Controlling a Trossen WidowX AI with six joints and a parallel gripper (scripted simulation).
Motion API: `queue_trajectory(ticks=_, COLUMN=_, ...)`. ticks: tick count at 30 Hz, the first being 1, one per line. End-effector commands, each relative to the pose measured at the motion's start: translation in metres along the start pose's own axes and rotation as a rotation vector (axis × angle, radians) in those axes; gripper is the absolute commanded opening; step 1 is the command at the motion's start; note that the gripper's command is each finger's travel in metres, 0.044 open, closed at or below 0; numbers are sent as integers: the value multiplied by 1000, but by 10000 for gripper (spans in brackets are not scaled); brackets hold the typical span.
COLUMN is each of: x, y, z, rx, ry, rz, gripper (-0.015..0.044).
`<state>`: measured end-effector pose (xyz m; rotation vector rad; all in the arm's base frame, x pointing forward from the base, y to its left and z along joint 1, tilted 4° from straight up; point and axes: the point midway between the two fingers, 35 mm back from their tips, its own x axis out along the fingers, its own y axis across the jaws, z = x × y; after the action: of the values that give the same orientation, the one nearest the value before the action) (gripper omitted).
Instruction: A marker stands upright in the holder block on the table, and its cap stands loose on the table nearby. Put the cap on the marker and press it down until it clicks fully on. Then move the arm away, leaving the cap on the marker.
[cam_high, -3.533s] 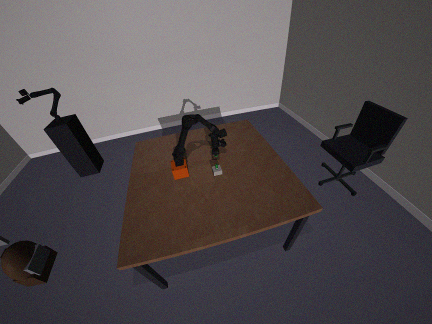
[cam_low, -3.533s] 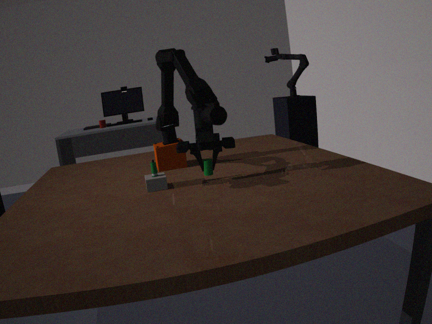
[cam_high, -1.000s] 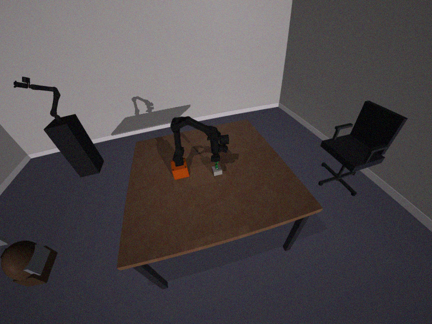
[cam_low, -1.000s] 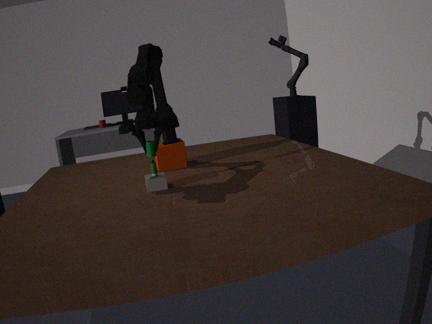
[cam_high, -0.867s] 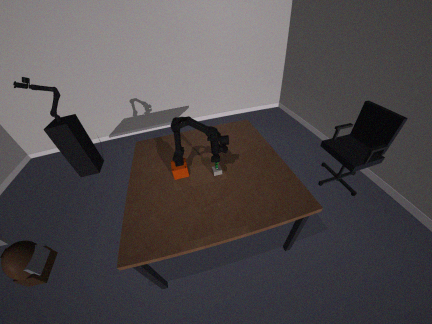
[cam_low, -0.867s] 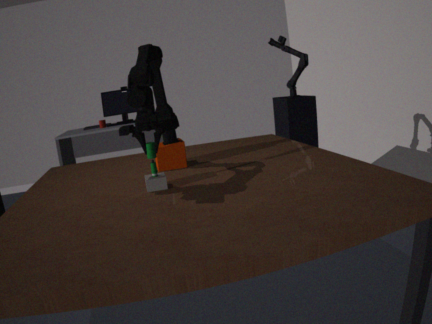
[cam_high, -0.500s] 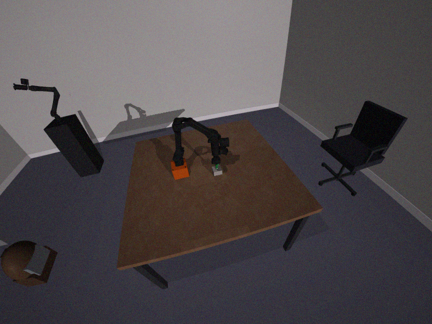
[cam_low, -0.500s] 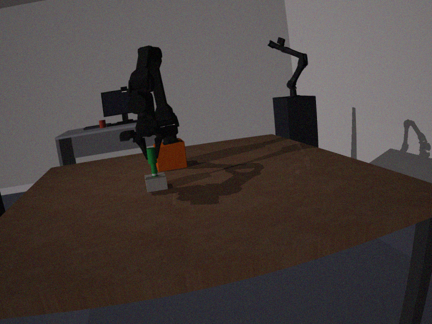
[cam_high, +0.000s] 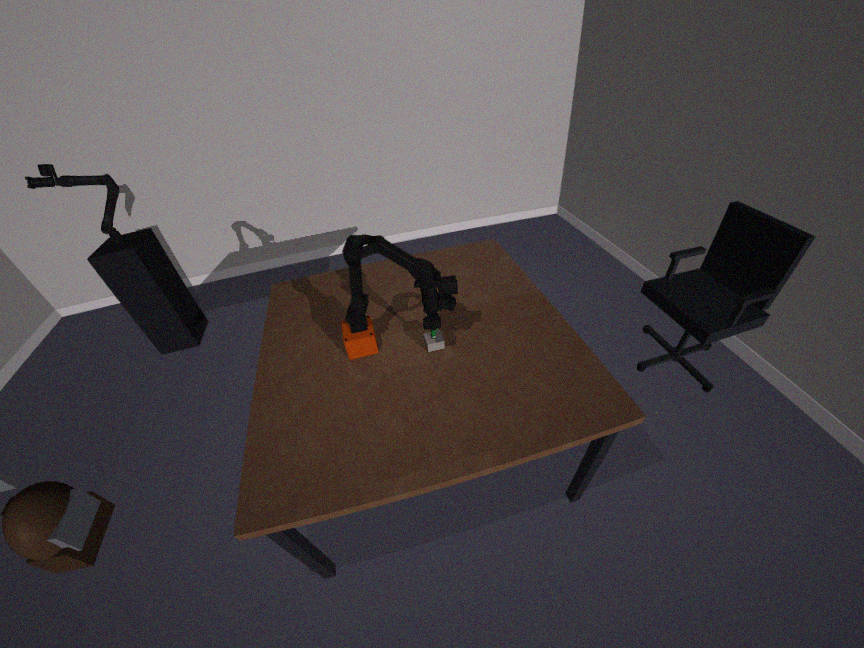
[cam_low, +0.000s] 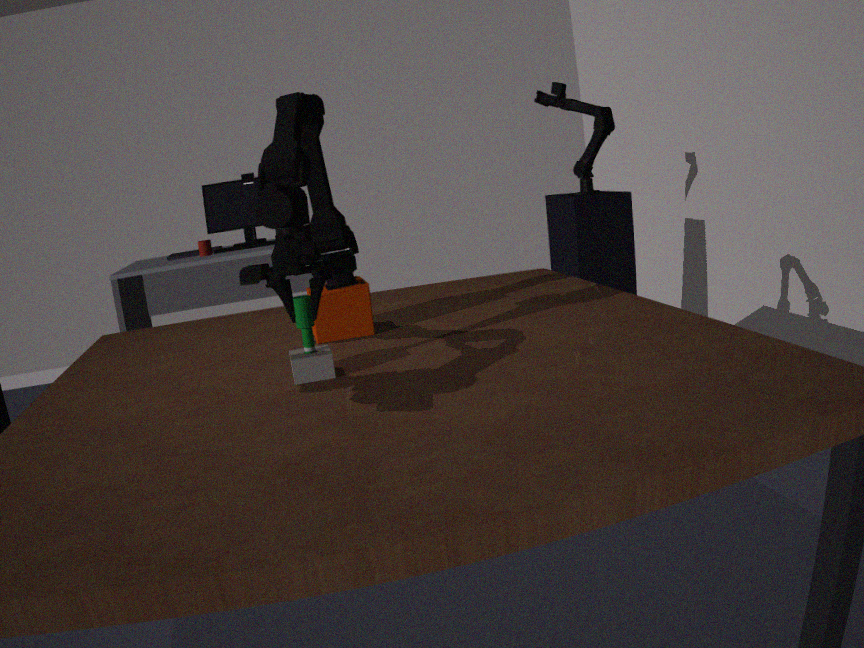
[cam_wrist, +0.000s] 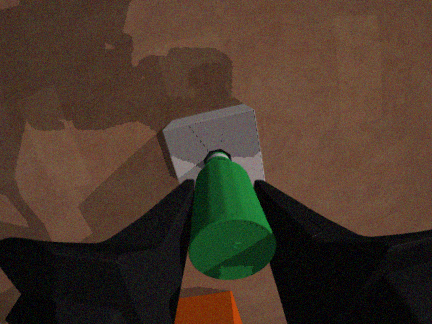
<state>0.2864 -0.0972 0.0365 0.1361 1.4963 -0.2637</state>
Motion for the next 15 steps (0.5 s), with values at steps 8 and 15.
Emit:
queue_trajectory(ticks=8, x=34, y=0, z=-3, rx=-6, ry=35, rz=-3, gripper=0)
queue_trajectory(ticks=15, x=44, y=0, z=0, rx=-6, ry=35, rz=-3, gripper=0)
